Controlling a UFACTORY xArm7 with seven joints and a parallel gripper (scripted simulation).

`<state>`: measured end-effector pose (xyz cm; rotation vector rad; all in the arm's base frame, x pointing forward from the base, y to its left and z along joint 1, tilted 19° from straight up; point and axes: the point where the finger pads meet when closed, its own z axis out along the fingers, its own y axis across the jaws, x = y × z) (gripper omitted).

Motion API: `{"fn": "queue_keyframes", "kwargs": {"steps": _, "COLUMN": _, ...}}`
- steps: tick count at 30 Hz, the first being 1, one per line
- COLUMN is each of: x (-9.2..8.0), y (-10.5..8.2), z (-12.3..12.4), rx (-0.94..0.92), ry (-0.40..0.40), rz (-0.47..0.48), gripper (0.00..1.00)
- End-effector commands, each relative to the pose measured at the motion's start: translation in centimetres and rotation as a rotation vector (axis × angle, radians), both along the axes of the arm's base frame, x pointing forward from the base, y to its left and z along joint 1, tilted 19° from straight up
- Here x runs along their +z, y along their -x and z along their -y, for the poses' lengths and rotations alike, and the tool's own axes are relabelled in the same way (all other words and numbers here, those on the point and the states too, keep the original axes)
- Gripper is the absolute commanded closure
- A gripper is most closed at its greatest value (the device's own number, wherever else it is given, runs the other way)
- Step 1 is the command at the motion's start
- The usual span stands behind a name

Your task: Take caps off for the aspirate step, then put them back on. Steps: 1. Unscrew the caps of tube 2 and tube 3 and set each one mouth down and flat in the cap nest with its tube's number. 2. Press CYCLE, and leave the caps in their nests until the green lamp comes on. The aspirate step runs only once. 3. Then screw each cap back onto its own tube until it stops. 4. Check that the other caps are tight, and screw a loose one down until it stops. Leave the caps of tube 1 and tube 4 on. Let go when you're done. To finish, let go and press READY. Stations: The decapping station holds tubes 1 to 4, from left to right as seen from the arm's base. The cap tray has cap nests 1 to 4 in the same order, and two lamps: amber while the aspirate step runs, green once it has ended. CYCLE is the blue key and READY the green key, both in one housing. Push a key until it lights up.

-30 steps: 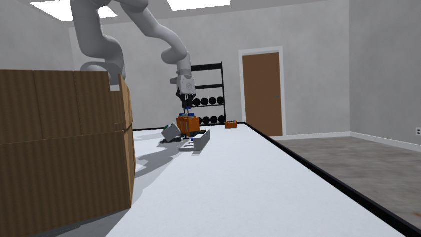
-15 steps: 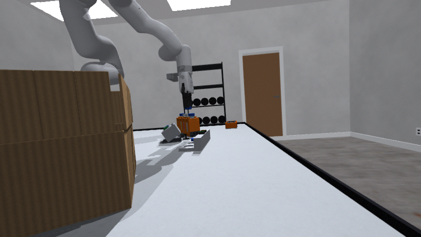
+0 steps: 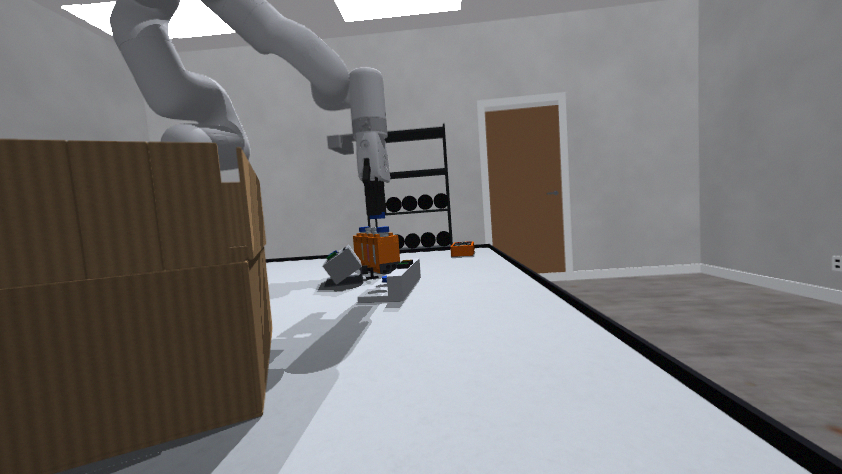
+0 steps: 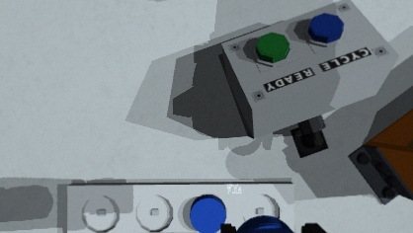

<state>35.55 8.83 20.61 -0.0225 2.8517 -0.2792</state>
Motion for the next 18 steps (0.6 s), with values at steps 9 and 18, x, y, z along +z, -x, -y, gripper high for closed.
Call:
{"fn": "queue_keyframes", "kwargs": {"steps": 9, "x": 2.4, "y": -2.4, "z": 7.7, "rx": 0.002, "ry": -0.003, "rz": 0.004, "gripper": 1.00}}
{"fn": "queue_keyframes", "kwargs": {"steps": 18, "x": 1.0, "y": -2.8, "z": 8.0, "rx": 0.002, "ry": -0.003, "rz": 0.004, "gripper": 1.00}}
